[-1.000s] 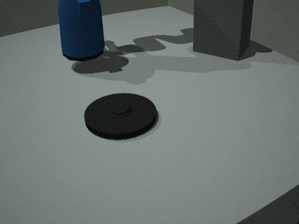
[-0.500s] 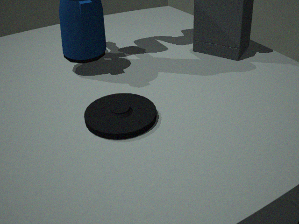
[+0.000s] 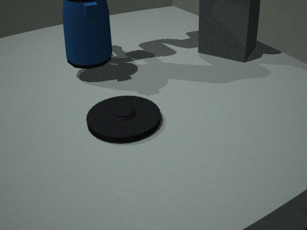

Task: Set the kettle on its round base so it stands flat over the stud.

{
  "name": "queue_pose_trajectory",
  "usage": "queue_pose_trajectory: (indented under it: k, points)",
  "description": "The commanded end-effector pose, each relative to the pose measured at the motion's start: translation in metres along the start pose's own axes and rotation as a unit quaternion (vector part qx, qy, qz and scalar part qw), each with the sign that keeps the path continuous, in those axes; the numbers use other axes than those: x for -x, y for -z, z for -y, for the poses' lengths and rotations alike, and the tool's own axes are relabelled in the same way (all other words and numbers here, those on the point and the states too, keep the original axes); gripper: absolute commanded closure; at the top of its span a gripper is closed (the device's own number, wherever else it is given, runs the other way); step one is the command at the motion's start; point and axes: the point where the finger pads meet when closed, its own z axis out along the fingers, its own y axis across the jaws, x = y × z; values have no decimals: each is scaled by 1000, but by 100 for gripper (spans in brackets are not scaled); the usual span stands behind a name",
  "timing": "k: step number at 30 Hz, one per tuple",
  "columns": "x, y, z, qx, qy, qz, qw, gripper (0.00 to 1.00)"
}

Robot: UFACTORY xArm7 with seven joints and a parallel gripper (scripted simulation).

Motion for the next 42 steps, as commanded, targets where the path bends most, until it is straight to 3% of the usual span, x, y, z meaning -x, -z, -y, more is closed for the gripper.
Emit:
queue_pose_trajectory:
  k: [1,42]
  points:
    - [12,1,2,-2,0,-1,1000,100]
    - [138,1,1,-2,0,-1,1000,100]
